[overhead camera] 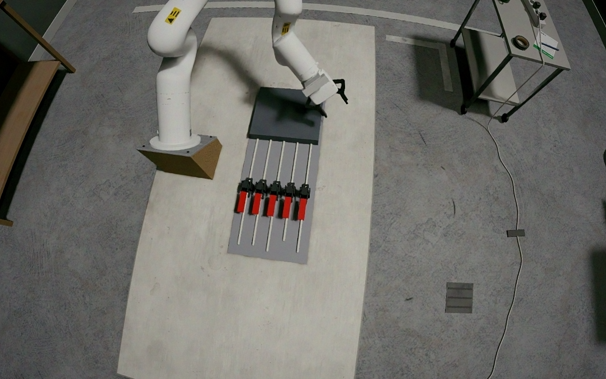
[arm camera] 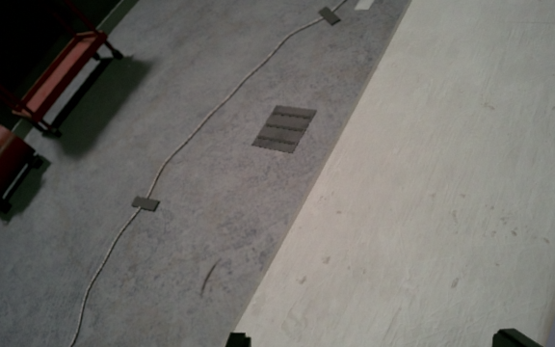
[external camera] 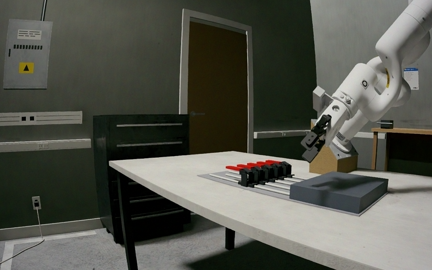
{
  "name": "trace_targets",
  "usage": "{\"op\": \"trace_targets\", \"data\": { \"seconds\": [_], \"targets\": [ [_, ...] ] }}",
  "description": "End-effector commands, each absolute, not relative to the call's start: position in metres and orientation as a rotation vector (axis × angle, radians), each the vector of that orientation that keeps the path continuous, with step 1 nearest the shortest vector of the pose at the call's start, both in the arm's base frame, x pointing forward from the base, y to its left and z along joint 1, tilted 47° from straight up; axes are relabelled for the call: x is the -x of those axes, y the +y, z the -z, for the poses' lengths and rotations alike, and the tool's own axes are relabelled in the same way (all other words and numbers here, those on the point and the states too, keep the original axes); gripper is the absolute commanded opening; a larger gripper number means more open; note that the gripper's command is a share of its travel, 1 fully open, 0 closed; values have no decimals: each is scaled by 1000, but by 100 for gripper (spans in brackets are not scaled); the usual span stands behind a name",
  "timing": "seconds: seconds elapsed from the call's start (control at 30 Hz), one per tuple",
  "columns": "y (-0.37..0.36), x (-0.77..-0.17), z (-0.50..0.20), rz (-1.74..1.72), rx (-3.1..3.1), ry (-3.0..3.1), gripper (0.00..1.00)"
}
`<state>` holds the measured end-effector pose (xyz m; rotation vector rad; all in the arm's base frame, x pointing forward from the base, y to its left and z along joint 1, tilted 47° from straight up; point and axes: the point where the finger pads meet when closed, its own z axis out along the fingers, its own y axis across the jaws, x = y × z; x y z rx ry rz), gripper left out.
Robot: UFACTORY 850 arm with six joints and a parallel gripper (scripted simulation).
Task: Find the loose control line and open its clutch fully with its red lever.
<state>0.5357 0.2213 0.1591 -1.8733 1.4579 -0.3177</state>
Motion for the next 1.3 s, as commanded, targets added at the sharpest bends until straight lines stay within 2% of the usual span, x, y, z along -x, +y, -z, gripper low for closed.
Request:
{"op": "trace_targets", "data": {
  "seconds": [0.0, 0.13, 0.23, 0.57, 0.8, 0.87, 0.93, 1.27],
  "targets": [
    [194, -526, -125, 239, 1919, 1470, 100],
    [163, -499, -86, 133, 1965, 1503, 100],
    [163, -499, -86, 133, 1965, 1503, 100],
    [116, -432, -26, -113, 2009, 1563, 100],
    [108, -415, -15, -177, 2011, 1575, 100],
    [95, -380, 2, -299, 2005, 1593, 100],
    [95, -380, 2, -299, 2005, 1593, 100],
    [81, -306, 22, -556, 1958, 1613, 100]
  ]
}}
